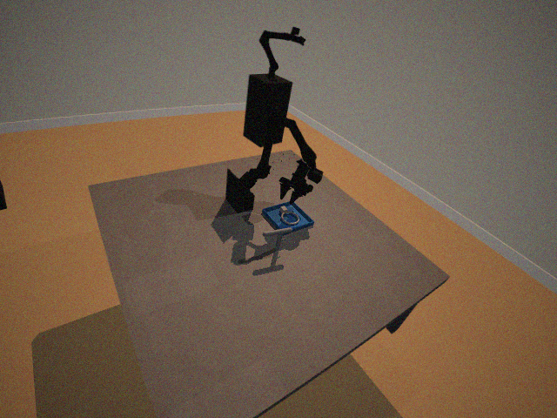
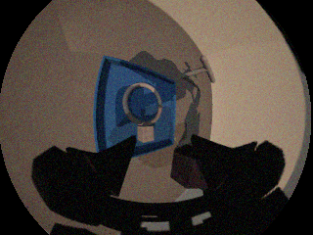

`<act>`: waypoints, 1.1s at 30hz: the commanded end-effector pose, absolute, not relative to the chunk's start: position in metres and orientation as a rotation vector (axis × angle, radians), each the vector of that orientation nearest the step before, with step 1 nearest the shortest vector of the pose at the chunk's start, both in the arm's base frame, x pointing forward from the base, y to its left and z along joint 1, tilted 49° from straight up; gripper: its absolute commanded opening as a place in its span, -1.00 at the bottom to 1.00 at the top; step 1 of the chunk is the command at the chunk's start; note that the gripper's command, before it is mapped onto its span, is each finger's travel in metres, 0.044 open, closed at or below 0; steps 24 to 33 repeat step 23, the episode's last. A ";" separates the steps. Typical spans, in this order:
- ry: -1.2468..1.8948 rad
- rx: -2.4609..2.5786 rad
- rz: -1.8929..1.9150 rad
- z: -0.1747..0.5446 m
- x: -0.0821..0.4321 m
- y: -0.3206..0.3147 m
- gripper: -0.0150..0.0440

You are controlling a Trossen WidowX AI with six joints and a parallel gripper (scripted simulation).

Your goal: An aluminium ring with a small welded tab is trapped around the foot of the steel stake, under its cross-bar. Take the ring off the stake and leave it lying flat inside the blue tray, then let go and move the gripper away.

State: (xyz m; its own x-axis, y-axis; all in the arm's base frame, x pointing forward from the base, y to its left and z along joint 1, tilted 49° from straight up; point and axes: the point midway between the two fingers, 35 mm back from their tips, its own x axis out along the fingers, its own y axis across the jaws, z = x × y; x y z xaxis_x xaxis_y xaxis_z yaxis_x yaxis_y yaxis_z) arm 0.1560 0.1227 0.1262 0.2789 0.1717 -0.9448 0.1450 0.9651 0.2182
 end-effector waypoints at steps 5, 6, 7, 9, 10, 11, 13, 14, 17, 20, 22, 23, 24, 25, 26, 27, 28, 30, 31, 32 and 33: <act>1.276 0.295 0.026 0.171 0.142 0.075 1.00; 1.276 0.295 0.026 0.171 0.142 0.075 1.00; 1.276 0.295 0.026 0.171 0.142 0.075 1.00; 1.276 0.295 0.026 0.171 0.142 0.075 1.00; 1.276 0.295 0.026 0.171 0.142 0.075 1.00; 1.276 0.297 0.019 0.168 0.144 0.078 1.00; 1.276 0.297 0.019 0.168 0.144 0.078 1.00; 1.276 0.297 0.019 0.168 0.144 0.078 1.00; 1.276 0.297 0.019 0.168 0.144 0.078 1.00; 1.276 0.297 0.019 0.168 0.144 0.078 1.00; 1.276 0.297 0.019 0.168 0.144 0.078 1.00; 1.276 0.297 0.019 0.168 0.144 0.078 1.00; 1.276 0.297 0.019 0.168 0.144 0.078 1.00; 1.276 0.297 0.019 0.168 0.144 0.078 1.00; 1.276 0.297 0.019 0.168 0.144 0.078 1.00; 1.276 0.297 0.019 0.168 0.144 0.078 1.00; 1.276 0.297 0.019 0.168 0.144 0.078 1.00; 1.276 0.297 0.019 0.168 0.144 0.078 1.00; 1.276 0.297 0.019 0.168 0.144 0.078 1.00; 1.276 0.297 0.019 0.168 0.144 0.078 1.00; 1.276 0.297 0.019 0.168 0.144 0.078 1.00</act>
